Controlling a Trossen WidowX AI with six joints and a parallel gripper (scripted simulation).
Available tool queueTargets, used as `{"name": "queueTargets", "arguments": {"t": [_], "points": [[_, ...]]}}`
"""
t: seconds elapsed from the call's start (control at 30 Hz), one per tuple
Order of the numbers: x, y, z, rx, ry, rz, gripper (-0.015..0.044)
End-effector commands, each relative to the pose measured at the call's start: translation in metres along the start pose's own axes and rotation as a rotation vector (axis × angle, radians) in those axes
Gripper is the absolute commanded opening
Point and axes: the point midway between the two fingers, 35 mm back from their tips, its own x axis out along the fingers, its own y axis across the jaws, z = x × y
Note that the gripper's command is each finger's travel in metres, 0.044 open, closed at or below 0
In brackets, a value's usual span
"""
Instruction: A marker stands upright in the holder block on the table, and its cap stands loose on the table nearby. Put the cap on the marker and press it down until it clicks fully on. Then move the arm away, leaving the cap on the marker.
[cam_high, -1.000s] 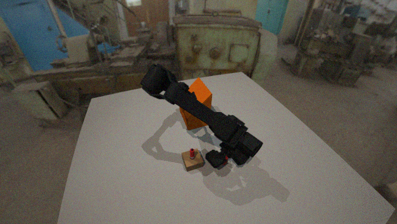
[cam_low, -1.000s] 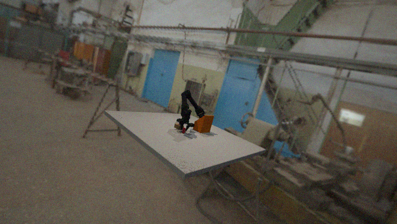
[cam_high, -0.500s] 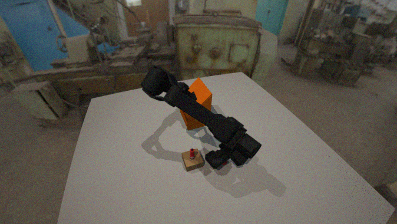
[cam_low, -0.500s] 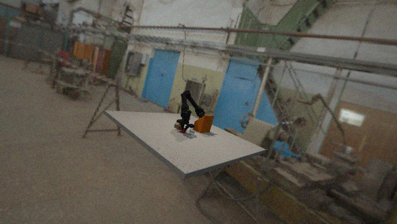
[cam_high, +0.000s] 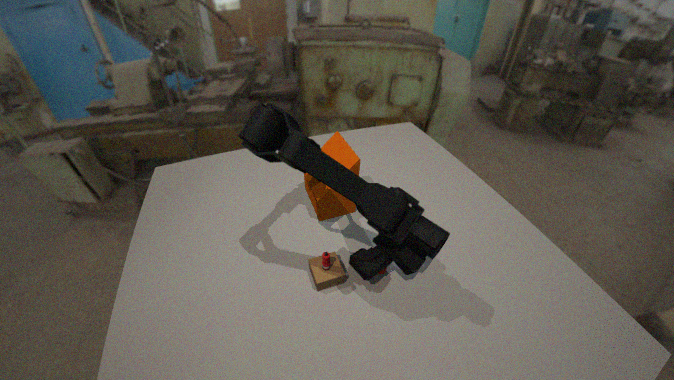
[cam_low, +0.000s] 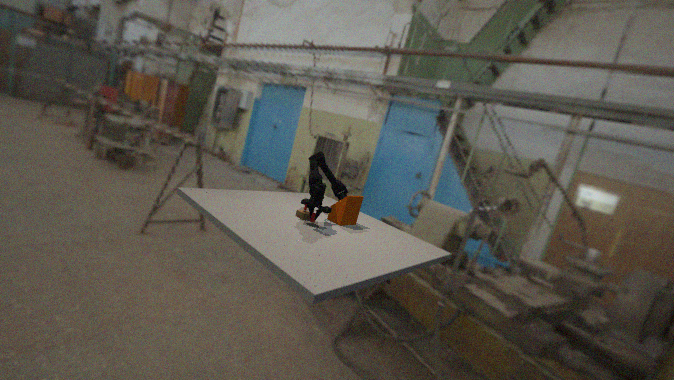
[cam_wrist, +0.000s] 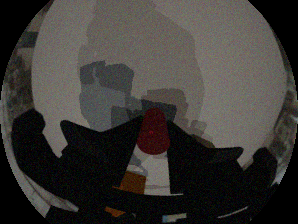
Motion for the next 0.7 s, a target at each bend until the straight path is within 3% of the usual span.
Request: {"name": "queueTargets", "arguments": {"t": [0.0,0.67], "points": [[-0.012,-0.001,0.003,0.013,-0.005,0.006,0.0000],[-0.050,-0.026,-0.009,0.018,-0.004,0.006,0.0000]]}}
